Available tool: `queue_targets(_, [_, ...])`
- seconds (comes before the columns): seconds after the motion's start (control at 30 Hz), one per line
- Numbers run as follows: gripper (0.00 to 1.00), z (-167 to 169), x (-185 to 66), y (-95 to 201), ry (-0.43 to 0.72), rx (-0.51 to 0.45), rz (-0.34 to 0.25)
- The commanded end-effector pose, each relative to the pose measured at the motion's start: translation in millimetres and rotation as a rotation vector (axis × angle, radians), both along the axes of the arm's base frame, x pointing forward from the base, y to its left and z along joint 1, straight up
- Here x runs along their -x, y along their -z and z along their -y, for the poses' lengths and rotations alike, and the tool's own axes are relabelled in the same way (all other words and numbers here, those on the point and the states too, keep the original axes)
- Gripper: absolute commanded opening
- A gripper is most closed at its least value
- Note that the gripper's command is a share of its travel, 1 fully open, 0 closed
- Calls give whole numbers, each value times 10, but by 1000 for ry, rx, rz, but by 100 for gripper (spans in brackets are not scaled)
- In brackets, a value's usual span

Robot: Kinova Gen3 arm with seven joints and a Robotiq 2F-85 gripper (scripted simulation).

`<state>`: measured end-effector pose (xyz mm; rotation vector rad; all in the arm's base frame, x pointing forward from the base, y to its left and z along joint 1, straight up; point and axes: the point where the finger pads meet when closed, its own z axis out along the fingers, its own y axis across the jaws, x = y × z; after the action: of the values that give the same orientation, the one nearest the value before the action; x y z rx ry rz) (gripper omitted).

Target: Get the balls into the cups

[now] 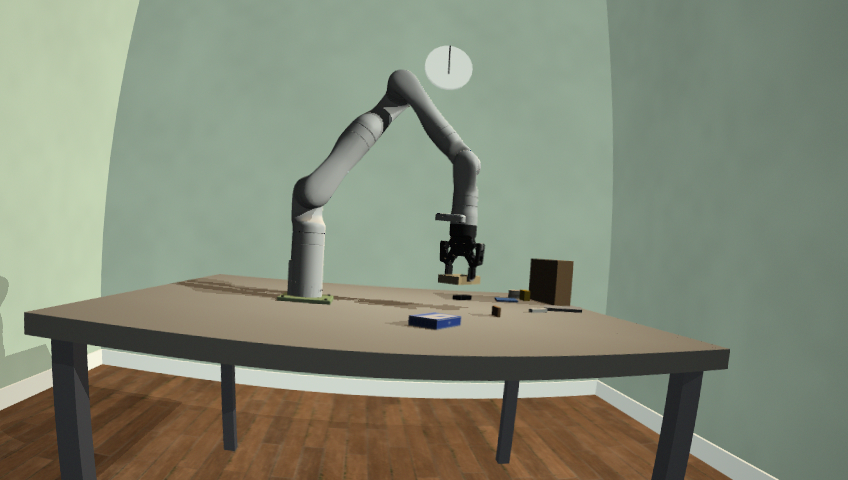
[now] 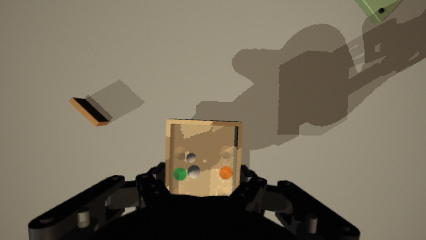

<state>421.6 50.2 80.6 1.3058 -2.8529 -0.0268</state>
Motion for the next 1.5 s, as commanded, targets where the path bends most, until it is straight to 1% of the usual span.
queue_targets(0.0, [74,6,-23,3,0,11,-2])
queue_targets(0.17, [74,4,-24,3,0,18,-5])
queue_targets(0.3, [74,2,-22,2,0,28,1])
queue_targets(0.33, [74,2,-20,3,0,32,14])
queue_targets(0.57, [74,3,-18,3,0,24,22])
queue_targets(0.63, [74,6,-22,3,0,9,5])
queue_targets(0.9, [74,10,-23,3,1,-9,-2])
queue_targets(1.0, [74,7,-22,3,1,2,3])
queue_targets(1.03, [74,6,-19,3,1,10,18])
queue_targets(1.17, [74,3,-18,2,0,26,26])
queue_targets(1.27, [74,1,-18,3,0,34,24])
queue_targets(1.33, [74,2,-22,3,0,29,4])
queue_targets(1.37, [74,-1,-21,3,0,44,10])
queue_targets(1.43, [74,-1,-21,3,0,44,10])
queue_targets(1.47, [74,-2,-18,3,0,52,25])
